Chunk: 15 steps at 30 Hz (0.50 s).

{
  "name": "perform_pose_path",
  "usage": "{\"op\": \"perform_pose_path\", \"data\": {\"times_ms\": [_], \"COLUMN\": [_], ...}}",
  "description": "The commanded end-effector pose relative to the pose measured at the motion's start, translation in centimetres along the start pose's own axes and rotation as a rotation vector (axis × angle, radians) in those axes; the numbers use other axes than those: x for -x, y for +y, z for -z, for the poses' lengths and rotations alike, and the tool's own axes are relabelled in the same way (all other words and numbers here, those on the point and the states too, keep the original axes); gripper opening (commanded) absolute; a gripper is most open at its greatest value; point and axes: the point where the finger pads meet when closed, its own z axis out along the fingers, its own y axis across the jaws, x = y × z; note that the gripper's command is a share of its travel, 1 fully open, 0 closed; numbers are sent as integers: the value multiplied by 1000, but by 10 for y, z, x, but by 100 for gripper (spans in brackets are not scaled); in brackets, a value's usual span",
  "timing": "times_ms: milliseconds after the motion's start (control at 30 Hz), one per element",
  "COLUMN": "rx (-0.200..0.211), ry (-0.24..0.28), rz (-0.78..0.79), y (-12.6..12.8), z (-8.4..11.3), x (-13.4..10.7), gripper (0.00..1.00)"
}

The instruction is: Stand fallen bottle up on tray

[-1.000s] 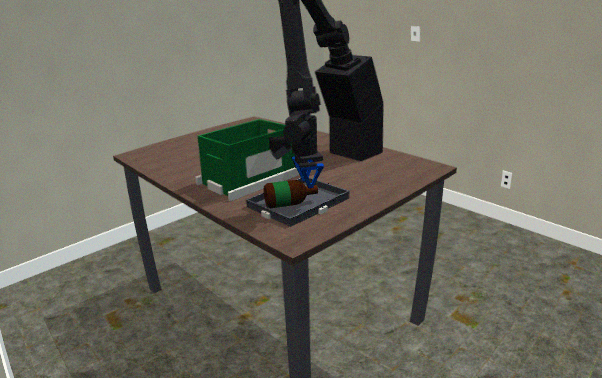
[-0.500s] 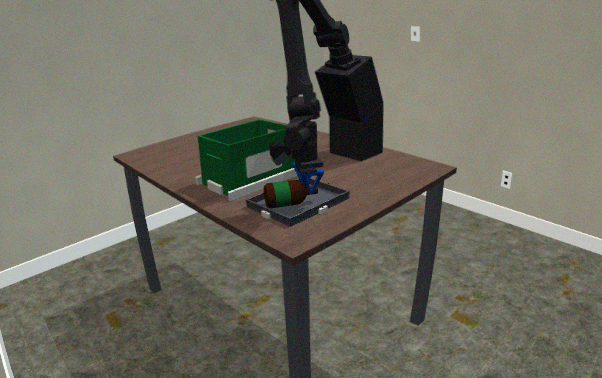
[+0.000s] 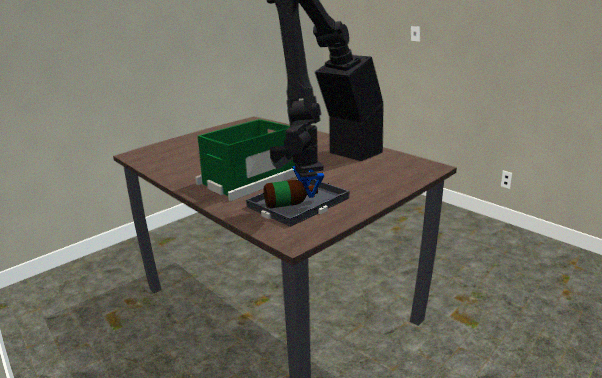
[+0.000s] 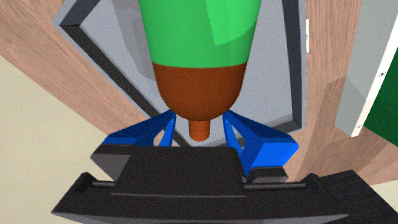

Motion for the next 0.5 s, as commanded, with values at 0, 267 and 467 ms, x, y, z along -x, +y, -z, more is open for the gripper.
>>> {"op": "perform_pose_path", "data": {"times_ms": [0,267,467], "rx": [0,0,-2], "ry": [0,0,2], "rz": [3,3,4], "y": [-3,-2,-4], "z": [-12,-12,-12], "x": [2,1,0], "gripper": [61,61,61]}}
